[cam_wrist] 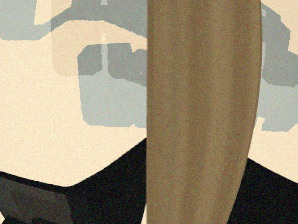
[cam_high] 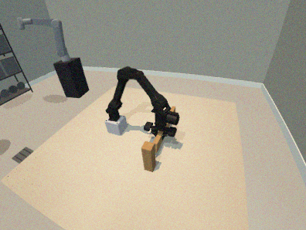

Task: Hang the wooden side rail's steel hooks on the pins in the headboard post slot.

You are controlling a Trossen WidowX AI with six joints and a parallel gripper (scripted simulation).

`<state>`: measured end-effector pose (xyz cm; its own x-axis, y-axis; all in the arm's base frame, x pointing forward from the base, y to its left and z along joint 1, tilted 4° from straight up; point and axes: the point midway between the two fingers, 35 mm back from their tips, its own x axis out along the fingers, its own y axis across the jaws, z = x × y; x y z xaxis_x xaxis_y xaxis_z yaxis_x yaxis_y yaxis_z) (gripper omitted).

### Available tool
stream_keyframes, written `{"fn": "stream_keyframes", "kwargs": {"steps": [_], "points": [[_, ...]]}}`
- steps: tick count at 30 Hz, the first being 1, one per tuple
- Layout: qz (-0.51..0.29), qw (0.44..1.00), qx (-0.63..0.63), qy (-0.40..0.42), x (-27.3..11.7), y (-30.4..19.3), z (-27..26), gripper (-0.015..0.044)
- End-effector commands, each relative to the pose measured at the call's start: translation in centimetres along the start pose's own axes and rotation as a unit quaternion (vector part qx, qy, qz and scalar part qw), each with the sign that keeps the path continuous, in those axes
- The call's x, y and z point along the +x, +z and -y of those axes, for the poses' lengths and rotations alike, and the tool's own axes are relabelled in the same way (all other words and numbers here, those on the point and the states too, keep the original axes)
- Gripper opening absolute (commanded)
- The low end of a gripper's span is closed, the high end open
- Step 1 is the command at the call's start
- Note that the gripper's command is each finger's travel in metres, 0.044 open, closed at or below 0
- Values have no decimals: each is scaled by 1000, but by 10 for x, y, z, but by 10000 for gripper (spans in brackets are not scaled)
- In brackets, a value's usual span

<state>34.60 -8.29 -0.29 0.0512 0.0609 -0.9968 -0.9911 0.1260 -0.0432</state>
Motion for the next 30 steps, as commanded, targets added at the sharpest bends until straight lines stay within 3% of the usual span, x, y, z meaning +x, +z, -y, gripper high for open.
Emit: {"fn": "stream_keyframes", "kwargs": {"steps": [1,30], "points": [[0,1000,-2,-6,-3,-2,4,0],[0,1000,-2,-6,-3,-5,7,0]]}}
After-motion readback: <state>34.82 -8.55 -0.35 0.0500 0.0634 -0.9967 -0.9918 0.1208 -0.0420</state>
